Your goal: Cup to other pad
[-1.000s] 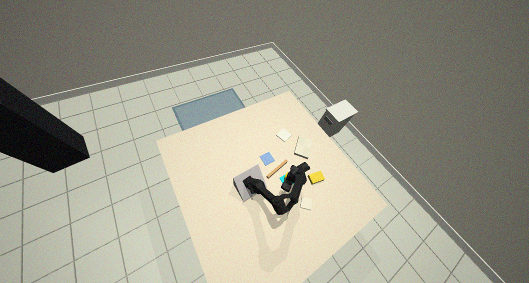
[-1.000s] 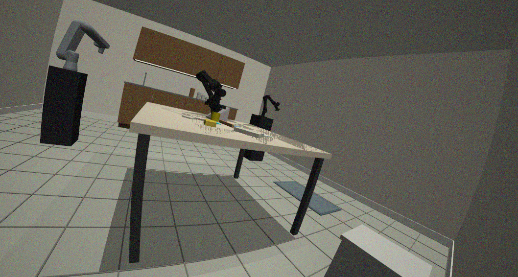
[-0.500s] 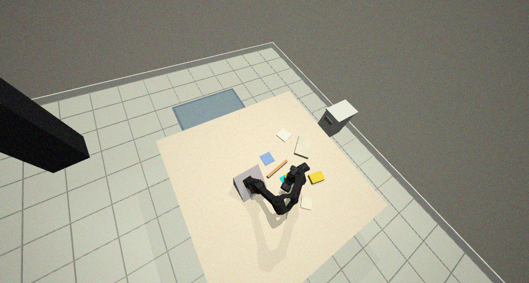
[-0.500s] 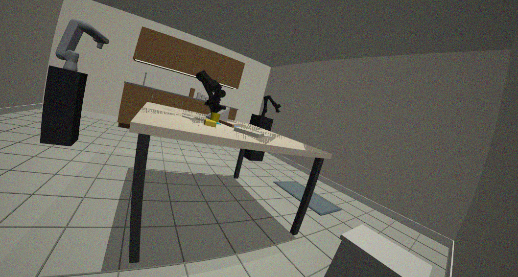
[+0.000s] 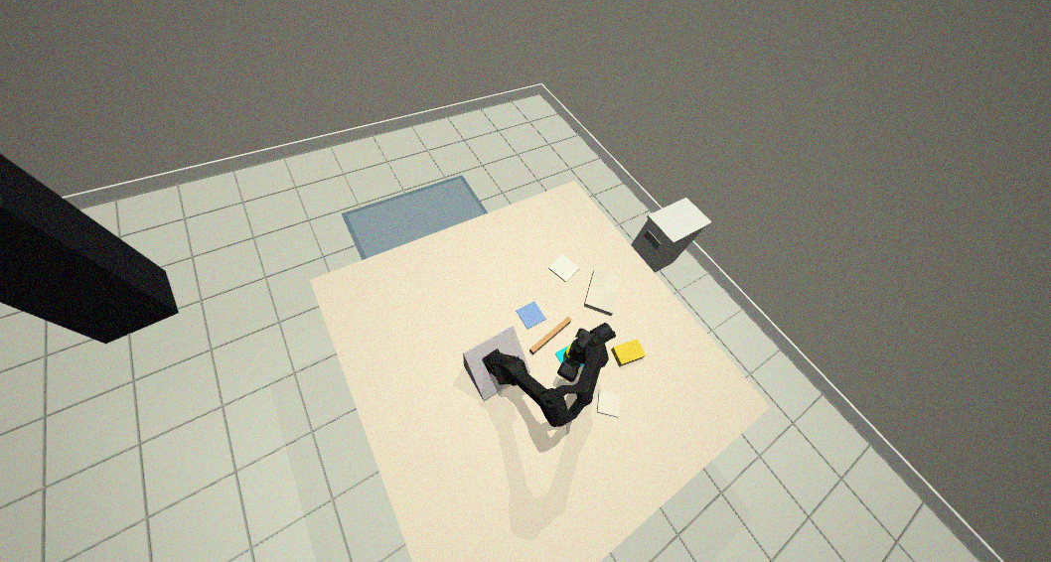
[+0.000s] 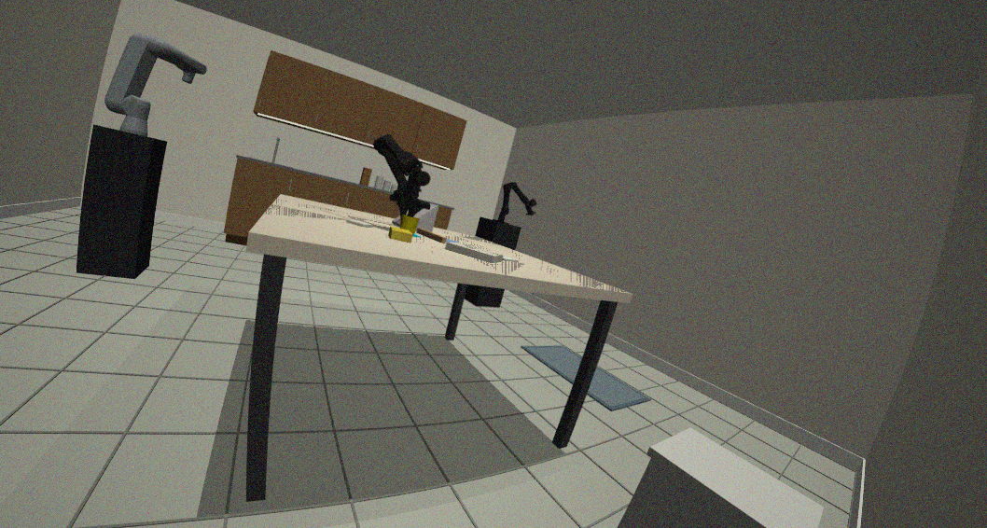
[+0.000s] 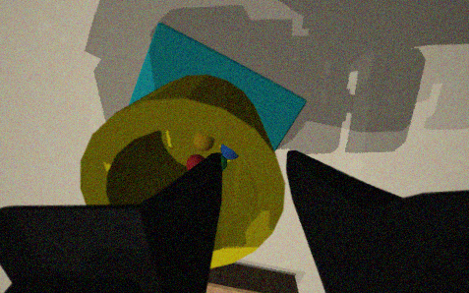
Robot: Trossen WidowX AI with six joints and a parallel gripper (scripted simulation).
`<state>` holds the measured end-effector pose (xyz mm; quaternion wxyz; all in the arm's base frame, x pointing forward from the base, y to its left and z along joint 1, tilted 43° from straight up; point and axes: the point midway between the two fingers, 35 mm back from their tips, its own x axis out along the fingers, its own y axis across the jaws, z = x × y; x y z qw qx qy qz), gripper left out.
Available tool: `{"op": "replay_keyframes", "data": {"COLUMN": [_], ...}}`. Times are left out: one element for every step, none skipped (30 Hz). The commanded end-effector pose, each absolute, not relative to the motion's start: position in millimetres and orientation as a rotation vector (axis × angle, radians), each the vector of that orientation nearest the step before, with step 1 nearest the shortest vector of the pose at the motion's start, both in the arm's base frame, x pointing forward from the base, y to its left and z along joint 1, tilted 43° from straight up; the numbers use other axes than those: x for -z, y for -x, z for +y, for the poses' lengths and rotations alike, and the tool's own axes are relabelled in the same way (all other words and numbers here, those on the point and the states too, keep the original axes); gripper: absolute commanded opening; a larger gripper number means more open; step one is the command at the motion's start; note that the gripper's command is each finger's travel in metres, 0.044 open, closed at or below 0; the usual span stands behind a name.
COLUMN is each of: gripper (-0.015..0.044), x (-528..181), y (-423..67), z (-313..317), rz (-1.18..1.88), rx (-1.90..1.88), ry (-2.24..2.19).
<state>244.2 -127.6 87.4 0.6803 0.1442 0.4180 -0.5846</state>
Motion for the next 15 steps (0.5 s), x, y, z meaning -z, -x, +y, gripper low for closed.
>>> {"op": "replay_keyframes", "data": {"gripper": [0.0147,0.0147,0.0147,0.0147,0.0147,0.0147,0.0147,0.0147,0.0147,0.0147,0.0147,0.0147,0.0147,0.0147,0.0147], "x": [-89.1,-89.8,-90.6,-91.6,-92.5,-93.4,-94.3,-95.2,-96.1,-97.0,-97.9,-98.8,-99.7,-100.6,-101.5], "y": [-244.8,-244.9,-245.0,-245.2,-245.3,-245.4,-245.5,-245.6,-245.7,-245.8,-245.9,-246.0,-246.0,-246.1,-246.1], "z": [-126.4,-125.7,-124.8,-123.8,-122.8,-121.8,-120.8,-119.8,-118.8,-117.8,-116.8,-115.8,-114.9,-113.9,-112.9], "rz": [0.936,0.937,0.937,0.937,0.938,0.938,0.938,0.939,0.939,0.939,0.940,0.940,0.940,0.941,0.941], "rx": [1.314,1.314,1.314,1.314,1.314,1.314,1.314,1.314,1.314,1.314,1.314,1.314,1.314,1.314,1.314], "ry": [-0.326,-0.326,-0.326,-0.326,-0.326,-0.326,-0.326,-0.325,-0.325,-0.325,-0.325,-0.325,-0.325,-0.324,-0.324]}}
